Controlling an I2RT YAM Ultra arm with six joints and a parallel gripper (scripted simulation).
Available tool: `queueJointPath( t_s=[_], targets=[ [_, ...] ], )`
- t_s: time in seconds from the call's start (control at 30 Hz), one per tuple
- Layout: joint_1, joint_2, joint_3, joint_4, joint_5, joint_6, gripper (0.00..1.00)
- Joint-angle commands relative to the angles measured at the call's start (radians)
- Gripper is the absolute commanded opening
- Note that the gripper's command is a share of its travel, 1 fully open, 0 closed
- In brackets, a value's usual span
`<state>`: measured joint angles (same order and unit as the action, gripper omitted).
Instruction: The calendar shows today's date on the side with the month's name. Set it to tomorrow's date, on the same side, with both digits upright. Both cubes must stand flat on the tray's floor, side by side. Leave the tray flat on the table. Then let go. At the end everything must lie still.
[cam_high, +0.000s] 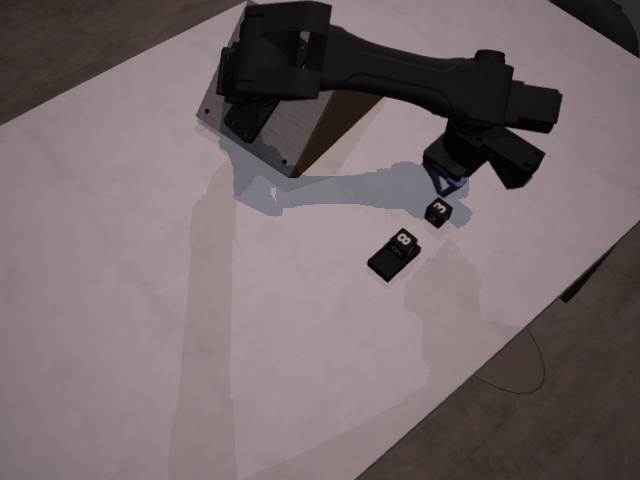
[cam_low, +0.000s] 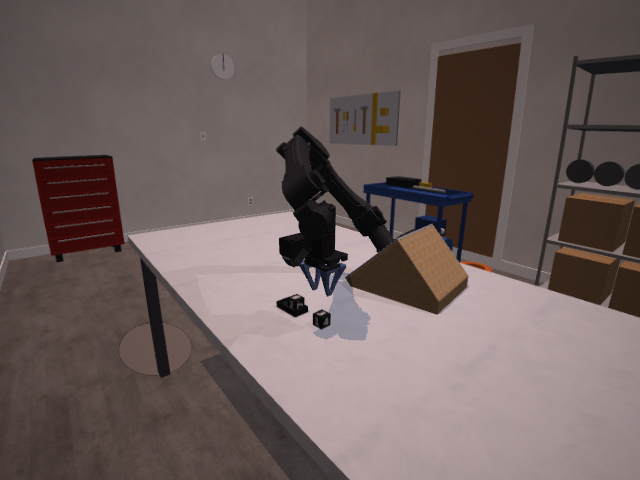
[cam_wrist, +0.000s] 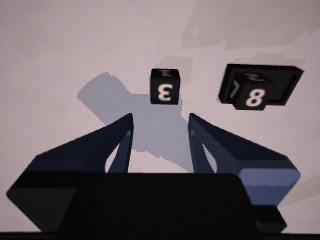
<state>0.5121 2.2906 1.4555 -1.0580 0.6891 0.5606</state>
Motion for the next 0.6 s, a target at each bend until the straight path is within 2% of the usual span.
queueJointPath(
  t_s=[0.0,0.13,0.17,0.57],
  targets=[
    [0.033,-0.013,0.032,-0.061,-0.005,0.032,0.47],
    [0.036,-0.013,0.037,-0.068,-0.006,0.035,0.47],
    [0.036,-0.013,0.037,-0.068,-0.006,0.035,1.00],
    [0.036,-0.013,0.037,-0.068,-0.006,0.035,1.00]
  ],
)
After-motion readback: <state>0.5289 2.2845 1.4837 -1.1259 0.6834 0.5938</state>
